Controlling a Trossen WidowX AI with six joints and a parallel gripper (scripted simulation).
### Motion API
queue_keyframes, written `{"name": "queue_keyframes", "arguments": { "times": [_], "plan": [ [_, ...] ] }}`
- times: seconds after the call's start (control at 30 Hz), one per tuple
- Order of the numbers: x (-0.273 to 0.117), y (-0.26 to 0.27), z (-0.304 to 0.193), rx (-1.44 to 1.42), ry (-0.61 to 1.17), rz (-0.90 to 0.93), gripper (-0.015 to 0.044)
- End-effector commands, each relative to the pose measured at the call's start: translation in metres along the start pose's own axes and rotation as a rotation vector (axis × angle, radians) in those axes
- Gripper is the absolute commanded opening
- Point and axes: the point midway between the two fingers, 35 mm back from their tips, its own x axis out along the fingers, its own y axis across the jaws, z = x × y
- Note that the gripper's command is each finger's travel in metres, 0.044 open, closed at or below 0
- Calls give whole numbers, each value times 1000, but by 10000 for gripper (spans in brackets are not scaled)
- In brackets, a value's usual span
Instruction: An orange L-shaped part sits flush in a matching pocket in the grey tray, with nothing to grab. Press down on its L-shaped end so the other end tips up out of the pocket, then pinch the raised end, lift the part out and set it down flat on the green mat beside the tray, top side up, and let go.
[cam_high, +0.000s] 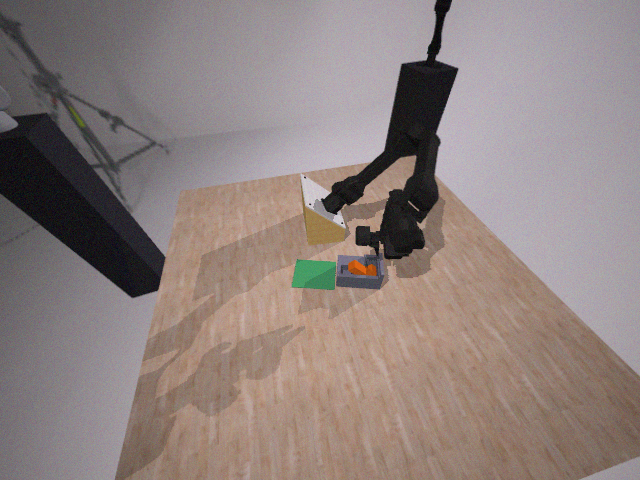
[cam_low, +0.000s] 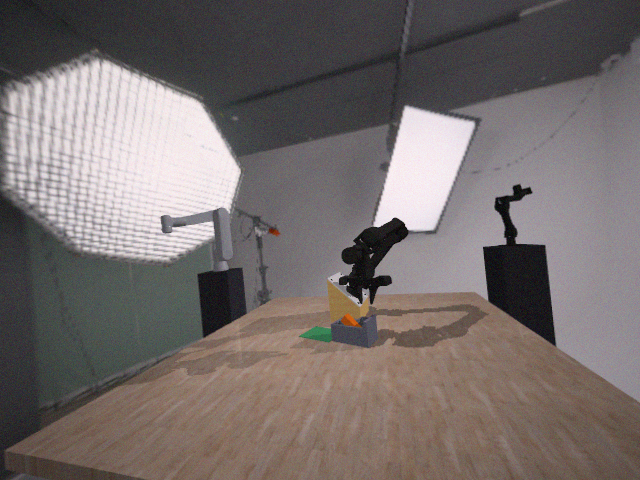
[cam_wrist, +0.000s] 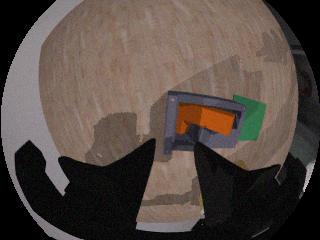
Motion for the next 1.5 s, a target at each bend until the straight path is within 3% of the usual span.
{"name": "queue_keyframes", "arguments": {
  "times": [0.0, 0.07, 0.2, 0.8, 1.2, 1.47],
  "plan": [
    [0, 0, 0, 3, -1, 0, 180],
    [0, 0, 0, 3, -1, 0, 180],
    [0, -7, 2, -130, -1, -3, 280],
    [-3, -77, 9, -1559, 17, 3, 280],
    [-1, -78, 9, -1573, 17, 3, 280],
    [28, -78, 8, -1574, 16, 4, 280]
  ]
}}
